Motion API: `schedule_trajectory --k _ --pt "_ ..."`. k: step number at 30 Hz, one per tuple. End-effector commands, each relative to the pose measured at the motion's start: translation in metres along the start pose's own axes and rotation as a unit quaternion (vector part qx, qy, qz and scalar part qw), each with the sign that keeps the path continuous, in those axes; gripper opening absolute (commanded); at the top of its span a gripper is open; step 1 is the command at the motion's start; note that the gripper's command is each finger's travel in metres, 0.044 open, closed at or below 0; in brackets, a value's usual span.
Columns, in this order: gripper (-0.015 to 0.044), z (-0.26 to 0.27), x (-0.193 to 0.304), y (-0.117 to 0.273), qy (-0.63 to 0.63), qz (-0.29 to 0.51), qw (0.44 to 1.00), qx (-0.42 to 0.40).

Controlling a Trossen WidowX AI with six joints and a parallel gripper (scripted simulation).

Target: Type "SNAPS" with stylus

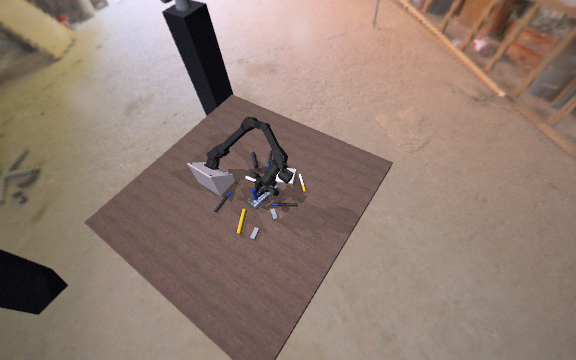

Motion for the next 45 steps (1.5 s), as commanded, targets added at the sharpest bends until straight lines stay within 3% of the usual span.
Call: schedule_trajectory --k 1,45 --pt "0.0081 0.0 -0.002 -0.001 -0.001 -0.002 1.0 0.0" --pt "0.0081 -0.001 -0.014 -0.008 -0.001 -0.002 1.0 0.0"
Point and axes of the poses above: the point midway between the two fingers, 35 mm back from their tips, its own y axis back along the fingers, its own z axis across the jaws, x = y × z, the point moved 10 cm from there along y, back along the fingers, and after that the axes turned 6 degrees about y, right-handed, at the moved point
